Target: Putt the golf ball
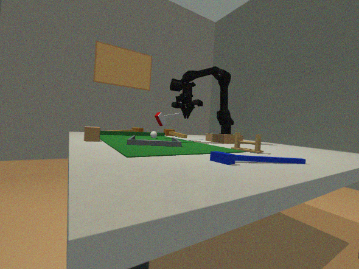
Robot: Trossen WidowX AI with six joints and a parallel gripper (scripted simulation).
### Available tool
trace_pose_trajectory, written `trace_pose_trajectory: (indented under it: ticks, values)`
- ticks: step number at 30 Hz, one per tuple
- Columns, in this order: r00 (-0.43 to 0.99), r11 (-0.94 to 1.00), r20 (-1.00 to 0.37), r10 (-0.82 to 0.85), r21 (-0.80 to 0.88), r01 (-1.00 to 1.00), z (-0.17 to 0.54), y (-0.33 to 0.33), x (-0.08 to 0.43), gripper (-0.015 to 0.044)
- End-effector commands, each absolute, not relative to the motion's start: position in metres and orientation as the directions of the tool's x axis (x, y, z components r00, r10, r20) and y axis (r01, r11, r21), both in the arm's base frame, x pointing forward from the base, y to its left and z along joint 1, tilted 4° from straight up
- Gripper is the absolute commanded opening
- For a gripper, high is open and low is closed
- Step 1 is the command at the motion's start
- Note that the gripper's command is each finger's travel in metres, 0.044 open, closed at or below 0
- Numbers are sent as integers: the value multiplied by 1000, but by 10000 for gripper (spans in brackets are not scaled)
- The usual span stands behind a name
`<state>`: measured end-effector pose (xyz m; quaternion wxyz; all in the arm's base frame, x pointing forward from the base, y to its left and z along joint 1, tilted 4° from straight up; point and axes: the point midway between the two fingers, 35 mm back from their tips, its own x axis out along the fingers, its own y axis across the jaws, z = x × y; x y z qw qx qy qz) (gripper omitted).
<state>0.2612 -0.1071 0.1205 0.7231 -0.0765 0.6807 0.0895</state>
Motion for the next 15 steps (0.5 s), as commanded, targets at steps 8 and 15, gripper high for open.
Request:
trace_pose_trajectory:
  ticks: [8,15]
  values:
    - [49,995,-998,-27,-23,93,131,-157,229,0]
    - [25,956,-998,-52,-42,290,135,-184,203,0]
